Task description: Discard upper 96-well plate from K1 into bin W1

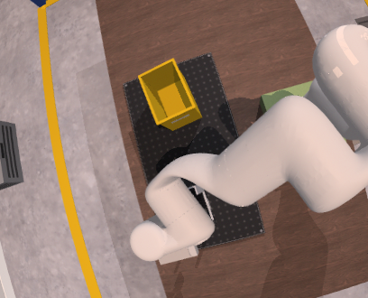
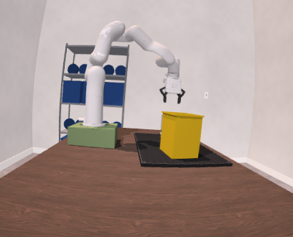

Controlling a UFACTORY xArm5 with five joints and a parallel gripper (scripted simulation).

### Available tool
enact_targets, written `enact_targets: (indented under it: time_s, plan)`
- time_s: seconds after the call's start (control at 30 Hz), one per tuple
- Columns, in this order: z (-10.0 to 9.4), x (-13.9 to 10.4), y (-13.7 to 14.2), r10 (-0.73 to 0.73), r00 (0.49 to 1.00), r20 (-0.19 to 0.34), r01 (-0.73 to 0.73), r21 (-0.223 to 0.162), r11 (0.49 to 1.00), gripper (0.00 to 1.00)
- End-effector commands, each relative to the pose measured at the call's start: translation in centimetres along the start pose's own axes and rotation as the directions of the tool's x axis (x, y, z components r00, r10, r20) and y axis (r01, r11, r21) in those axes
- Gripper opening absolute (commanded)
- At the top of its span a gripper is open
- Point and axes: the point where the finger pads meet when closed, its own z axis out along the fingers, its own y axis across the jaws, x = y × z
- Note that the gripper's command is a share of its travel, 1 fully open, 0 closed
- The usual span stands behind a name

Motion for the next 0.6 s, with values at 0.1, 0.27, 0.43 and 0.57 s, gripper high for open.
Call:
enact_targets:
  time_s: [0.1, 0.27, 0.43, 0.57]
  plan:
    - [0.9, 0.0, 0.1, 0.0, 1.0, -0.001, 0.0, -0.003, 1.0, 1.0]
    - [1.8, 0.1, 0.1, 0.0, 1.0, -0.001, 0.0, -0.003, 1.0, 1.0]
    - [2.3, 0.1, 0.1, 0.0, 1.0, -0.001, 0.0, -0.003, 1.0, 1.0]
    - [2.9, 0.1, 0.1, 0.0, 1.0, -0.001, 0.0, -0.003, 1.0, 1.0]
